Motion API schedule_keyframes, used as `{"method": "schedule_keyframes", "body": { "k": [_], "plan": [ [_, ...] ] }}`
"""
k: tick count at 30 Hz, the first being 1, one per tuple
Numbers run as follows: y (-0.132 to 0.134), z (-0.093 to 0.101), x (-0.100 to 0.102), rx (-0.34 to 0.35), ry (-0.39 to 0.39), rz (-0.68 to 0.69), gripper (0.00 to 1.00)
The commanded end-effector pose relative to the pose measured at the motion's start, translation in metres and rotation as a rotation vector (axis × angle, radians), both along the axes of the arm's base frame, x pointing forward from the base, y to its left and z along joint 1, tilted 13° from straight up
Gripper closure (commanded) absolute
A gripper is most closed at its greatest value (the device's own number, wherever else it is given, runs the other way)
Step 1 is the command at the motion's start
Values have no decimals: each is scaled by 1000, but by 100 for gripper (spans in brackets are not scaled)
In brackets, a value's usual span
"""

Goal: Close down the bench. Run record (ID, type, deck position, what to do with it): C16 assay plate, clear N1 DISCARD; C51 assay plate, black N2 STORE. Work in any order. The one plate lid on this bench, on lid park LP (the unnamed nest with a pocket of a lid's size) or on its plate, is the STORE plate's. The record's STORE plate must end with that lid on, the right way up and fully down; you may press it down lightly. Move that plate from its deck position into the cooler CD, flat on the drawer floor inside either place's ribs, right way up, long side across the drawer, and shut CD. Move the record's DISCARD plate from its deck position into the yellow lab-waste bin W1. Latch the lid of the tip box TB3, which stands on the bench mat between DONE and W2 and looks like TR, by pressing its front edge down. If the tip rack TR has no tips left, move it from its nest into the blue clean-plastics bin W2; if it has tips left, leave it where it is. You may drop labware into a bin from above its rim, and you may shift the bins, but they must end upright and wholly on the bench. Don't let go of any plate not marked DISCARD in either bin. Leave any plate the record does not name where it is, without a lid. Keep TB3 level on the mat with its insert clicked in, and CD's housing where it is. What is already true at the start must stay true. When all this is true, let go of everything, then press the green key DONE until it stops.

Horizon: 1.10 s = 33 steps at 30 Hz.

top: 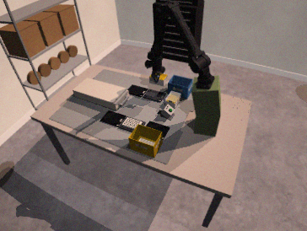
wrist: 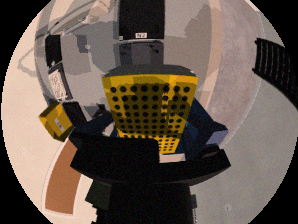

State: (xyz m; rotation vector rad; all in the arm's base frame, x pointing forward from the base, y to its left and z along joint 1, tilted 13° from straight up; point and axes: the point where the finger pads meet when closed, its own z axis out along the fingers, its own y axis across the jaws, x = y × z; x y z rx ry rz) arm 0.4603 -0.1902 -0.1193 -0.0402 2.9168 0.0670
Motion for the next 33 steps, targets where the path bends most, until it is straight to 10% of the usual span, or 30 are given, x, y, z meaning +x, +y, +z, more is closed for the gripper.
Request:
{"method": "schedule_keyframes", "body": {
  "k": [1,33],
  "plan": [
    [-17,10,-2,-16,-35,-2,100],
    [-58,-16,-67,-7,-12,-3,100]
  ]
}}
